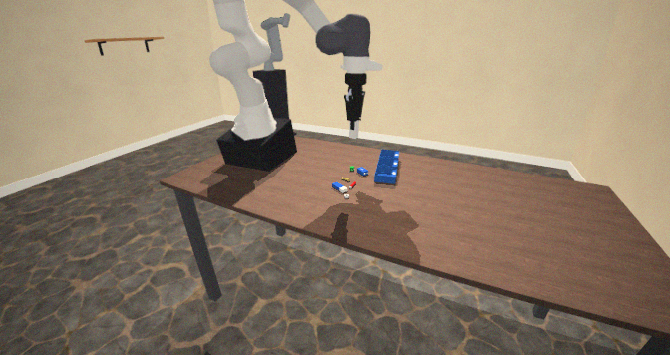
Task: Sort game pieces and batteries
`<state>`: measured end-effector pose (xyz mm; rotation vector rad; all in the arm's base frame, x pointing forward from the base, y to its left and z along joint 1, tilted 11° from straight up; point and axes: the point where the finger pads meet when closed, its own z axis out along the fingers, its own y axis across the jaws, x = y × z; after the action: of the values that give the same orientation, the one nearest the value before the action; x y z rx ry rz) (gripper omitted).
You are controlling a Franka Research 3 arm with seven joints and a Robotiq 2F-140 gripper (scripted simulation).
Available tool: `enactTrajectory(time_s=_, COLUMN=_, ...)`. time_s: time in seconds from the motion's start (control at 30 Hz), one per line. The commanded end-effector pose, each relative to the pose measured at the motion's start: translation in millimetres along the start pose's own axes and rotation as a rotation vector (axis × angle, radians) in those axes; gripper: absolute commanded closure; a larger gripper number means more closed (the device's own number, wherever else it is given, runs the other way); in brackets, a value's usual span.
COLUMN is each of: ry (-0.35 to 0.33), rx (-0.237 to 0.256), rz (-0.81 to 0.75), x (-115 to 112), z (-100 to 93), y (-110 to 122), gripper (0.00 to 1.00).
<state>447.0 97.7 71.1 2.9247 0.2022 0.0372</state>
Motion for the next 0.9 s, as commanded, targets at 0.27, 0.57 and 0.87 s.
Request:
enactTrajectory(time_s=0.27, ry=0.018, rx=0.012, rz=-0.055, x=1.1, z=-1.8, y=-4.3, gripper=0.95)
enactTrajectory(time_s=0.57, ry=0.018, rx=0.013, rz=-0.018, x=11.6, z=8.5, y=-12.1, gripper=0.95)
enactTrajectory(time_s=0.87, ry=0.018, rx=0.013, rz=-0.018, x=53.6, z=49.8, y=-43.3, gripper=0.95)
